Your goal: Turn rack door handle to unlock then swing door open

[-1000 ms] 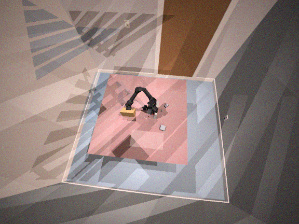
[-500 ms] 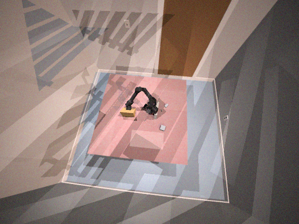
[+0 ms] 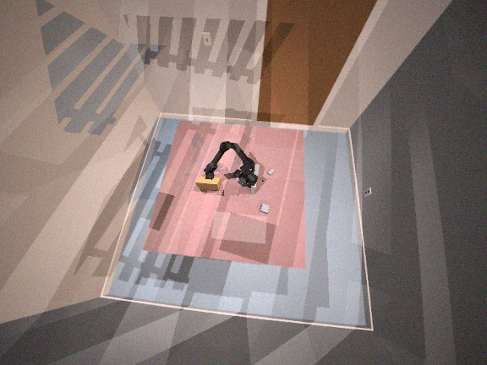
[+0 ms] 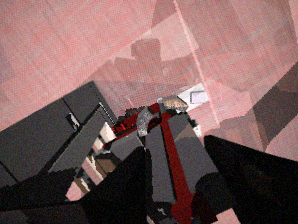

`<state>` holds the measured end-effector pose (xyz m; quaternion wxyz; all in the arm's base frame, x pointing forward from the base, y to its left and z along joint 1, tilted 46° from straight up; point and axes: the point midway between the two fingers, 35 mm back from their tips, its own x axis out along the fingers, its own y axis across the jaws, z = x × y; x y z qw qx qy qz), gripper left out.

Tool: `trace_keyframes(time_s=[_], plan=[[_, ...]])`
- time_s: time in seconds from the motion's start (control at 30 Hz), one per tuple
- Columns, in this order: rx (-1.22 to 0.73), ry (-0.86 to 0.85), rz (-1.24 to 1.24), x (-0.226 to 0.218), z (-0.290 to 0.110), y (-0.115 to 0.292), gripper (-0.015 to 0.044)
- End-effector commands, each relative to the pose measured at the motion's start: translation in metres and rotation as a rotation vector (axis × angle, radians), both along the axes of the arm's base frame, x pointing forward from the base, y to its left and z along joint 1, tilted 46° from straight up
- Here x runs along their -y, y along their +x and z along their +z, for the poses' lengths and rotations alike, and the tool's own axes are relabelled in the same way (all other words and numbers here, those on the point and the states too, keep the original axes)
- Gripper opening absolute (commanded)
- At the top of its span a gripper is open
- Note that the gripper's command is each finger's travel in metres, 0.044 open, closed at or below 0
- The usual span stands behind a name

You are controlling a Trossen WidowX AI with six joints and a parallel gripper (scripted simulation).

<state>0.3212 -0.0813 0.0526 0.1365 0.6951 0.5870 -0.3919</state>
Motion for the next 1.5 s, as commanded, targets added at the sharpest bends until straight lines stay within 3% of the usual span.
trace_keyframes(time_s=[0.0, 0.07, 1.47], plan=[[-0.006, 0.006, -0.008, -0.0008, 0.0003, 0.0001, 0.0255], [-0.006, 0.006, -0.008, -0.0008, 0.0003, 0.0001, 0.0291], [1.420, -0.005, 1.403, -0.0008, 0.0003, 0.0002, 0.0291]])
